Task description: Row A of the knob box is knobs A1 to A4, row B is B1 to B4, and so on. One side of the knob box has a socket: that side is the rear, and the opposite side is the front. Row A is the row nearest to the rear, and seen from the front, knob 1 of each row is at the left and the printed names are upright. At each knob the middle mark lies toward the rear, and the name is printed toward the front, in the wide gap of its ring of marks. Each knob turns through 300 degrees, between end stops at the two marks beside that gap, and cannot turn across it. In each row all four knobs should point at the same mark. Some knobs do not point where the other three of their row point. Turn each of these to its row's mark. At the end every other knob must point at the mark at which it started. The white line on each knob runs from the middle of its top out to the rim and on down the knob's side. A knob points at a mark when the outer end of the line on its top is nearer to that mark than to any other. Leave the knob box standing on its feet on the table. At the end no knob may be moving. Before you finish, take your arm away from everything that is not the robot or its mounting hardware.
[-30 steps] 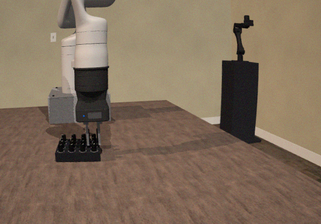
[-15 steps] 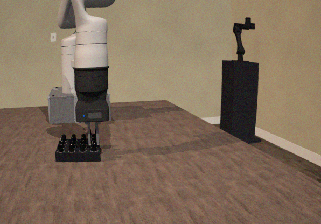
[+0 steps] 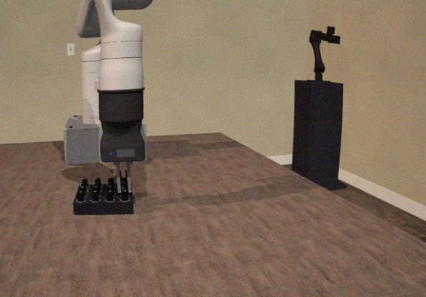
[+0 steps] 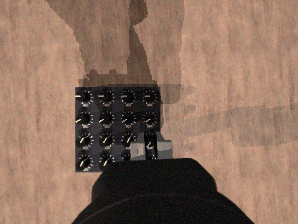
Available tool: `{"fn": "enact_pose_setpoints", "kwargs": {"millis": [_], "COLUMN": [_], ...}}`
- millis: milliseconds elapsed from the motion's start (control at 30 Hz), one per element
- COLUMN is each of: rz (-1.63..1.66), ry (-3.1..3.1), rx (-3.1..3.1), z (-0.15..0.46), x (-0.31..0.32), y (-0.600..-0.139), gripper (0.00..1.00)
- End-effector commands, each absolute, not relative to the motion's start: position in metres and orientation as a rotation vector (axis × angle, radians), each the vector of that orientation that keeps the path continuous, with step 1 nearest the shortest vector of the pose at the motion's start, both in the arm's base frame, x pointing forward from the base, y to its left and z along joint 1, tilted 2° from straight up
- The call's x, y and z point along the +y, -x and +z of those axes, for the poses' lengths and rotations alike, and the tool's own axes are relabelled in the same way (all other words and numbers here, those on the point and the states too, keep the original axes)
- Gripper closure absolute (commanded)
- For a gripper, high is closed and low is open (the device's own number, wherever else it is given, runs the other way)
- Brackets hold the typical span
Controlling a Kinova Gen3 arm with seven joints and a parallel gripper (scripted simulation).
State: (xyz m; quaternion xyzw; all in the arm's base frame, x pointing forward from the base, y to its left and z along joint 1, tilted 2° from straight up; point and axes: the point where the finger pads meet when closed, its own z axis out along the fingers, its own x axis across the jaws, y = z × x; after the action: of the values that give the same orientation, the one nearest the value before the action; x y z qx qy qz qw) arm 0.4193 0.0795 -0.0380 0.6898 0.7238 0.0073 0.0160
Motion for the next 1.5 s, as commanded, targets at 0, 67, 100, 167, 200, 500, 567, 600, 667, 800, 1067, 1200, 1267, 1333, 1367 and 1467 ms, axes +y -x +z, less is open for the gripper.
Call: {"fn": "enact_pose_setpoints", "kwargs": {"millis": [0,67,100,167,200,500,567,600,667,800,1067,1200,1267,1333,1367,1467], "rz": [0.025,0.025,0.025,0.025,0.025,0.025,0.025,0.025,0.025,0.025,0.026,0.027,0.028,0.028,0.028,0.030], "ry": [-2.145,-2.145,-2.145,-2.145,-2.145,-2.145,-2.145,-2.146,-2.149,-2.159,-2.193,-2.231,-2.254,-2.280,-2.294,-2.340], "rx": [2.250,2.250,2.250,2.250,2.250,2.250,2.250,2.249,2.247,2.237,2.203,2.166,2.142,2.115,2.100,2.049], "z": [-0.0373,-0.0373,-0.0373,-0.0373,-0.0373,-0.0373,-0.0373,-0.0373,-0.0373,-0.0373,-0.0373,-0.0373,-0.0373,-0.0373,-0.0373,-0.0373], "x": [0.0797,0.0797,0.0797,0.0797,0.0797,0.0797,0.0797,0.0797,0.0797,0.0797,0.0797,0.0797,0.0797,0.0797,0.0797,0.0797], "y": [-0.4200,-0.4200,-0.4200,-0.4200,-0.4200,-0.4200,-0.4200,-0.4200,-0.4200,-0.4200,-0.4200,-0.4200,-0.4200,-0.4200,-0.4200,-0.4200], "gripper": [0.70,0.70,0.70,0.70,0.70,0.70,0.70,0.70,0.70,0.70,0.70,0.70,0.70,0.70,0.70,0.70]}}
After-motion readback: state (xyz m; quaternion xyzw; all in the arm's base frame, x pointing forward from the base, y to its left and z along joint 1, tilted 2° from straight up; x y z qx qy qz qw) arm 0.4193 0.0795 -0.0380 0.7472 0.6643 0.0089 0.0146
